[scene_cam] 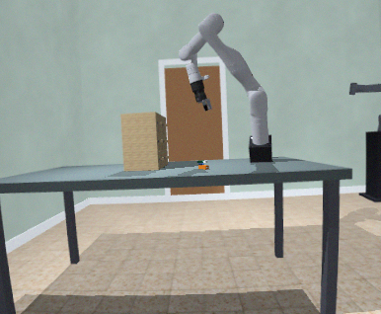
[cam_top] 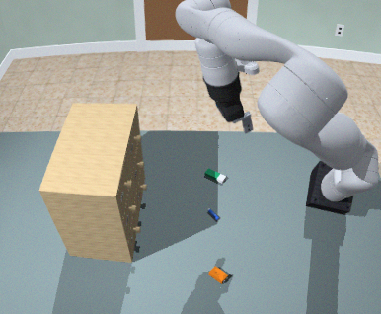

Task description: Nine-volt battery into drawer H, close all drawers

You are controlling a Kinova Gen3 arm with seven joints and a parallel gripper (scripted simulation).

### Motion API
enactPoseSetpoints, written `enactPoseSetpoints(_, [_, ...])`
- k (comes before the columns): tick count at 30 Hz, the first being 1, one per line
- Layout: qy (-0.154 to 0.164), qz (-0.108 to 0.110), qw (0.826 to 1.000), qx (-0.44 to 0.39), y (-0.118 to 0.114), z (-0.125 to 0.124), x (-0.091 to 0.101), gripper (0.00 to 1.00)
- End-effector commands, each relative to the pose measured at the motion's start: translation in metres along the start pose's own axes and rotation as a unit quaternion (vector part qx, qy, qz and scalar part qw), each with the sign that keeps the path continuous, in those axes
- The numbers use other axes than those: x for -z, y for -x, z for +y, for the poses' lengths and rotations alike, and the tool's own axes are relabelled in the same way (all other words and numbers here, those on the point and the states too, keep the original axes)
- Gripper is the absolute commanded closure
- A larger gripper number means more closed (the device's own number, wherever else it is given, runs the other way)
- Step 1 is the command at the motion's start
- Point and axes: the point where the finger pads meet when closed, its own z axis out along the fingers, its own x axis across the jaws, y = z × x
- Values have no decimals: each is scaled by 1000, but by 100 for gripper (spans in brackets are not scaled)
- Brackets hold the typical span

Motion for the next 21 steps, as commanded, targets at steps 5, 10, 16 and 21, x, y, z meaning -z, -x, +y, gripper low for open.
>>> enactPoseSetpoints(5, [16,2,1000,-26,4,-1,5,0])
enactPoseSetpoints(10, [16,2,1000,-26,4,-1,5,0])
enactPoseSetpoints(16, [29,6,999,-44,5,1,9,0])
enactPoseSetpoints(21, [29,6,999,-44,5,1,9,0])
